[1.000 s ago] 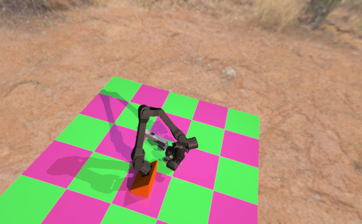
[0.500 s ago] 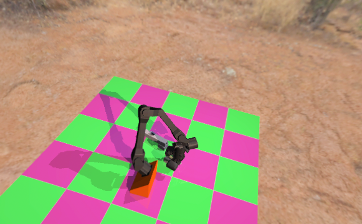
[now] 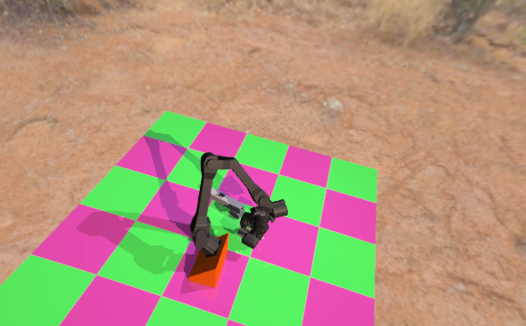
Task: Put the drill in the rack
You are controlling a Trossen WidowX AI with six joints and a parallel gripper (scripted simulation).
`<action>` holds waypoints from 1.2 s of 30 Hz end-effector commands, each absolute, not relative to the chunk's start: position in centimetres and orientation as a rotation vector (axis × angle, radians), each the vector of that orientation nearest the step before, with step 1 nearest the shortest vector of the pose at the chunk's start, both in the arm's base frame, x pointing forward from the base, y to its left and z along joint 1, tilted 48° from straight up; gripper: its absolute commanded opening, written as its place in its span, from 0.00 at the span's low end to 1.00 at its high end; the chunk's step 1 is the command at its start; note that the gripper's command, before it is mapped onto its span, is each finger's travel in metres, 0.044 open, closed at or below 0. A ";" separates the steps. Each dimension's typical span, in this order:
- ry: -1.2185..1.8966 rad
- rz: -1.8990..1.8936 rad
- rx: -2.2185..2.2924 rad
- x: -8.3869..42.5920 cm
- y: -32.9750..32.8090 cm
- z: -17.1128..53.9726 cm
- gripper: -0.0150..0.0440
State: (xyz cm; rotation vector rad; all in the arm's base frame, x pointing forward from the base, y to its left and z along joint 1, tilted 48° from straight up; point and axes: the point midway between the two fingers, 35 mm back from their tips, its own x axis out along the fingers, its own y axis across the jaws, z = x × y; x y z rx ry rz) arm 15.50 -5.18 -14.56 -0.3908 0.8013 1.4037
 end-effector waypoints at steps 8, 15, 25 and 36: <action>0.801 1.404 -0.391 15.5 -5.2 -14.6 0.61; 0.801 1.404 -0.391 15.5 -5.2 -14.6 0.92; 0.799 1.416 -0.370 15.4 -7.4 -12.2 1.00; 0.801 1.416 -0.371 15.7 -10.4 -9.7 1.00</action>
